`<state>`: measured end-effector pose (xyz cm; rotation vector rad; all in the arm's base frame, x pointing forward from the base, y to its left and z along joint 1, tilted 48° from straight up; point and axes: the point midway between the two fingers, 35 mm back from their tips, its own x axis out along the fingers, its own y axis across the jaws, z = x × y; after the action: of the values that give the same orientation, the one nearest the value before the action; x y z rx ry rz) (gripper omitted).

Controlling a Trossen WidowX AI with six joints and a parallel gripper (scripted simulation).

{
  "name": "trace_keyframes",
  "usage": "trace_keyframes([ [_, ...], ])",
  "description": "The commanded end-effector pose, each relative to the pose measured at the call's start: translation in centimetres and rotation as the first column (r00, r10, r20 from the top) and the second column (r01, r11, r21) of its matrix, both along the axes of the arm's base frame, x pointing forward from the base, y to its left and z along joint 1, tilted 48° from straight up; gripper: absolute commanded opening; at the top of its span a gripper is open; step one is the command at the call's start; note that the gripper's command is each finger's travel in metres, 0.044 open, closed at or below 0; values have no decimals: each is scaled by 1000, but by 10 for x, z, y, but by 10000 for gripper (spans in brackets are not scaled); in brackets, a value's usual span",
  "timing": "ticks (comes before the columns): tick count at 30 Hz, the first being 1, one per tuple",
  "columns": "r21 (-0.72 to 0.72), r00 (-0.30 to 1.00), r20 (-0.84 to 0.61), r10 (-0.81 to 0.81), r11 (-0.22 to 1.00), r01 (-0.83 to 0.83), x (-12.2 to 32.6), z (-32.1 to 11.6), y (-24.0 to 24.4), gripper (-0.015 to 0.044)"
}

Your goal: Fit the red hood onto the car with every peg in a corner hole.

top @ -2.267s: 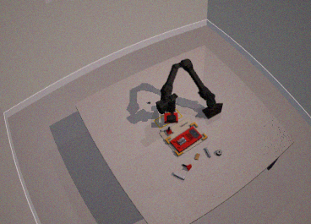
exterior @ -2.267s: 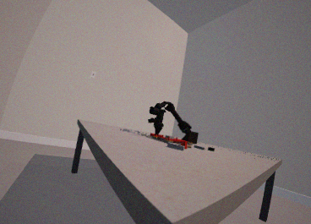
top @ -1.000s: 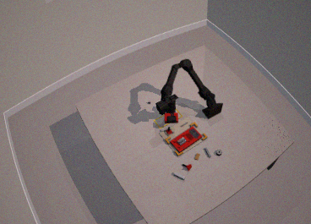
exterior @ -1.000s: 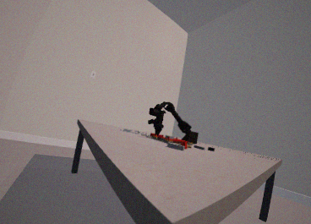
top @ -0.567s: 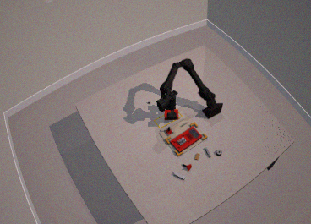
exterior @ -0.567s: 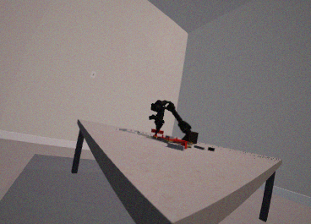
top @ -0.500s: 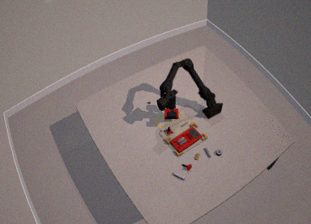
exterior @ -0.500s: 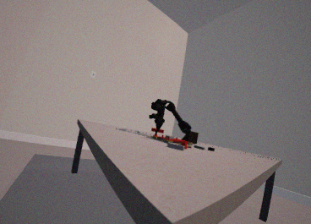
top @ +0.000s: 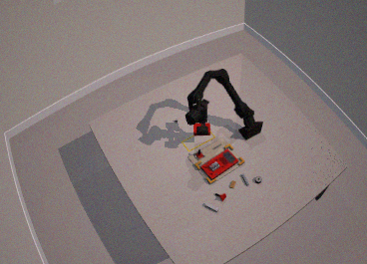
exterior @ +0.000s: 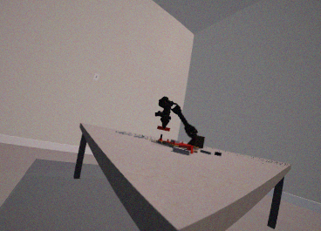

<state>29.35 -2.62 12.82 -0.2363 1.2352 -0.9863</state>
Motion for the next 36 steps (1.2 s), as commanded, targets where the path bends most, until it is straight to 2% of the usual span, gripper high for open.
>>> trace_keyframes([
  [1,1,1000,-5,4,1000,-4,1,-2,1,0],
  [18,57,969,-172,178,984,-171,32,-57,61,0],
  [36,95,871,-353,341,939,-329,48,-123,122,0],
])
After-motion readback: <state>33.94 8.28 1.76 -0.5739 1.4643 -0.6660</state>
